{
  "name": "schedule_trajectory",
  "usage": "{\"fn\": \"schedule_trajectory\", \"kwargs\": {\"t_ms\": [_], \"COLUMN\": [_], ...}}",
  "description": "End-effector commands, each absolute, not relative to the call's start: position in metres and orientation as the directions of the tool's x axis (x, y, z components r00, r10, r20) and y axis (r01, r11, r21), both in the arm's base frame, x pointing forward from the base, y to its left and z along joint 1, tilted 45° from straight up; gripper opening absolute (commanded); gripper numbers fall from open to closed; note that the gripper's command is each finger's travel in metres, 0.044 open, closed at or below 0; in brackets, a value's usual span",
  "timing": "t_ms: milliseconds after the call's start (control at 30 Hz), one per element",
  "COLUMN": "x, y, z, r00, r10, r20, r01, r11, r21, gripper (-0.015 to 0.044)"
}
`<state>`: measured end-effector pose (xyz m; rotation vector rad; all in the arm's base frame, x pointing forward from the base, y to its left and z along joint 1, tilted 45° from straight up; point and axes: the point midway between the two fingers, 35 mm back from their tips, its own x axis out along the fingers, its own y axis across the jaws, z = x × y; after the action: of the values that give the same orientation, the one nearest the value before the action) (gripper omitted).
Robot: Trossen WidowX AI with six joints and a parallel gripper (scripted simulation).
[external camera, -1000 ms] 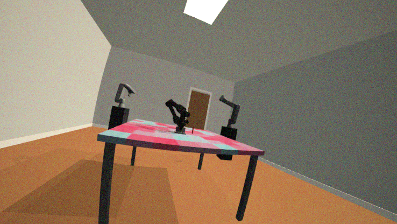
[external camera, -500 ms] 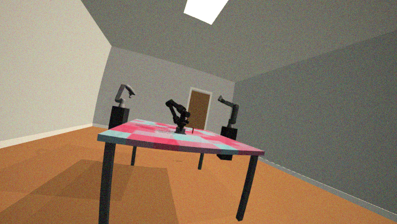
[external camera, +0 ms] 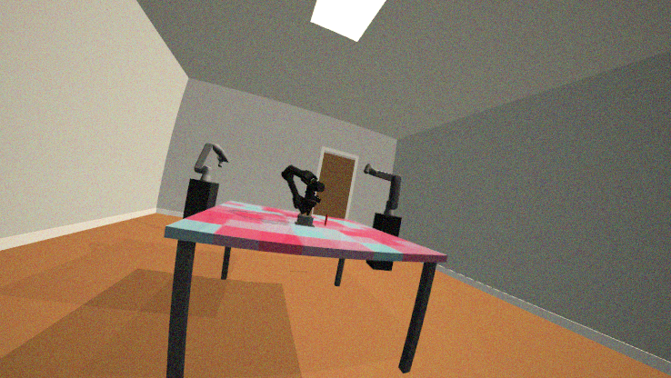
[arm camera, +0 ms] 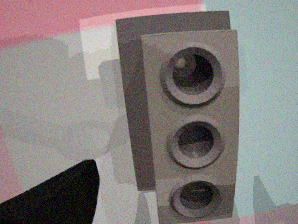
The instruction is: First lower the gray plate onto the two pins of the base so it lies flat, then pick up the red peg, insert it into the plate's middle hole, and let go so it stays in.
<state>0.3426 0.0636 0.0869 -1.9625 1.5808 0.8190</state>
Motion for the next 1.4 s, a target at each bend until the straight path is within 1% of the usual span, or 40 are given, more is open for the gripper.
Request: {"fn": "schedule_trajectory", "kwargs": {"t_ms": [0, 100, 333, 400, 500, 633, 733, 833, 1000, 1100, 1367], "x": [0.335, 0.331, 0.332, 0.328, 0.318, 0.304, 0.292, 0.280, 0.258, 0.244, 0.216], "y": [0.101, 0.114, 0.115, 0.121, 0.135, 0.152, 0.163, 0.174, 0.189, 0.197, 0.210], "z": [0.121, 0.137, 0.137, 0.132, 0.119, 0.103, 0.091, 0.080, 0.061, 0.051, 0.030], "r00": [0.167, 0.171, 0.171, 0.171, 0.171, 0.169, 0.168, 0.166, 0.162, 0.160, 0.156], "r10": [-0.681, -0.684, -0.684, -0.680, -0.674, -0.667, -0.663, -0.661, -0.660, -0.660, -0.666], "r20": [-0.713, -0.709, -0.709, -0.713, -0.719, -0.726, -0.729, -0.732, -0.734, -0.734, -0.730], "r01": [-0.969, -0.965, -0.967, -0.982, -0.972, -0.867, -0.725, -0.538, -0.157, 0.085, 0.498], "r11": [-0.249, -0.263, -0.255, -0.179, 0.004, 0.249, 0.418, 0.562, 0.717, 0.750, 0.691], "r21": [0.011, 0.022, 0.012, -0.066, -0.235, -0.431, -0.547, -0.629, -0.679, -0.656, -0.524], "gripper": [0.0440, 0.0440, 0.0440, 0.0440, 0.0440, 0.0440, 0.0440, 0.0440, 0.0440, 0.0440, 0.0440]}}
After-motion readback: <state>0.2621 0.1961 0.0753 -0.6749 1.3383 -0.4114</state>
